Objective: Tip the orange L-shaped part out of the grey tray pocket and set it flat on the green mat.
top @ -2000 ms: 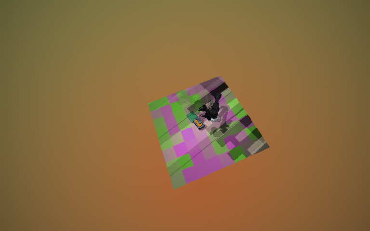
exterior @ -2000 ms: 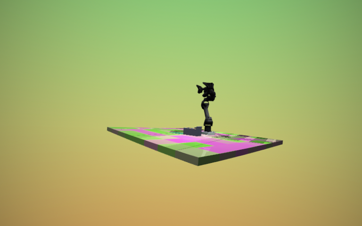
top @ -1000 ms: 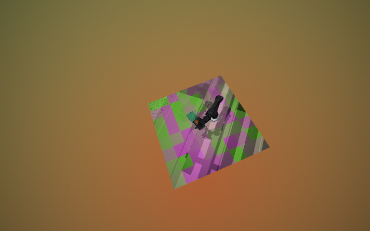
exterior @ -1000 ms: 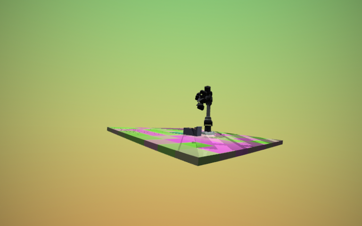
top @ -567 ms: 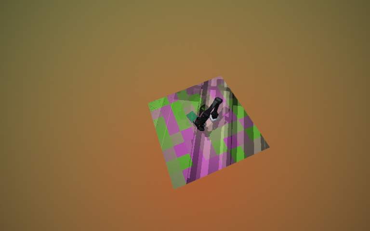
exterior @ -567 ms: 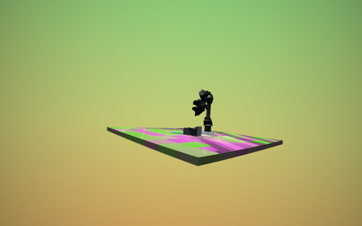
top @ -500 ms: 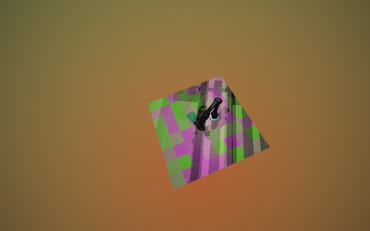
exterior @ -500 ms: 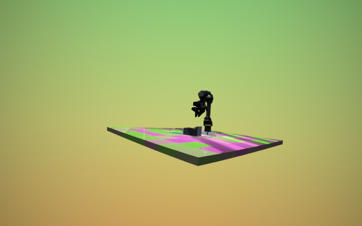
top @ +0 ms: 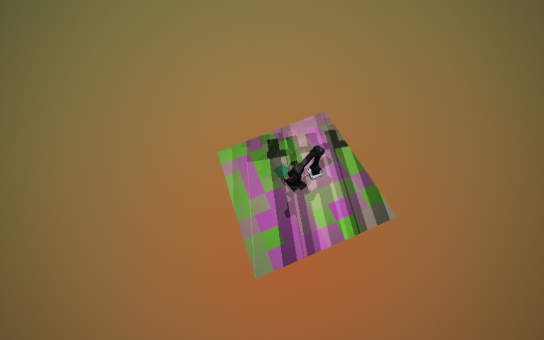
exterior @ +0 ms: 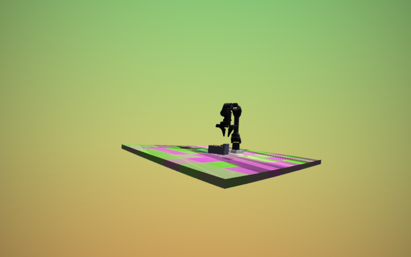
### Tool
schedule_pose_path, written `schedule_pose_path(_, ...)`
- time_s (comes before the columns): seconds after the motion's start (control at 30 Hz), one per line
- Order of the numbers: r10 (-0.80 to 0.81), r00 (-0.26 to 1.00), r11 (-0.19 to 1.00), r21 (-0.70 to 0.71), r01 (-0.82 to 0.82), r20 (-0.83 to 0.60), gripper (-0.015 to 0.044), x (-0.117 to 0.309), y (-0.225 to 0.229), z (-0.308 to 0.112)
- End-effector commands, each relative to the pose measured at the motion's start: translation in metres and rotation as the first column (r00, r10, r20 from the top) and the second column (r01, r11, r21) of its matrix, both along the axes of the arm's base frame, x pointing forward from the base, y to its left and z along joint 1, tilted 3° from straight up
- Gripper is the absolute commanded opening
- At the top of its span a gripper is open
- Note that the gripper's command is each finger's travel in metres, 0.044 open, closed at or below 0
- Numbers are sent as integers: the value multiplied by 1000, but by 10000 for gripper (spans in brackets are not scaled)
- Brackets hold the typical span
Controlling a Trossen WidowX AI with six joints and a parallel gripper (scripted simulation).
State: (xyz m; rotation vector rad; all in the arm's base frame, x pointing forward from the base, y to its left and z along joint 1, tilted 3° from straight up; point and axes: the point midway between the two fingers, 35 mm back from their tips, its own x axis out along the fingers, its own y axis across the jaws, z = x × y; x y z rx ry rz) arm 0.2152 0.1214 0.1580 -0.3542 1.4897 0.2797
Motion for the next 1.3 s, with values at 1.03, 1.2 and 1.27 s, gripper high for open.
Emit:
schedule_pose_path(1.03, 16, 1000, 1000, -4, -16, -22, 180, 3, -4, -93)
schedule_pose_path(1.2, 16, 1000, 1000, -4, -16, -22, 180, 4, -4, -101)
schedule_pose_path(1.27, 16, 1000, 1000, -4, -16, -22, 180, 4, -4, -104)
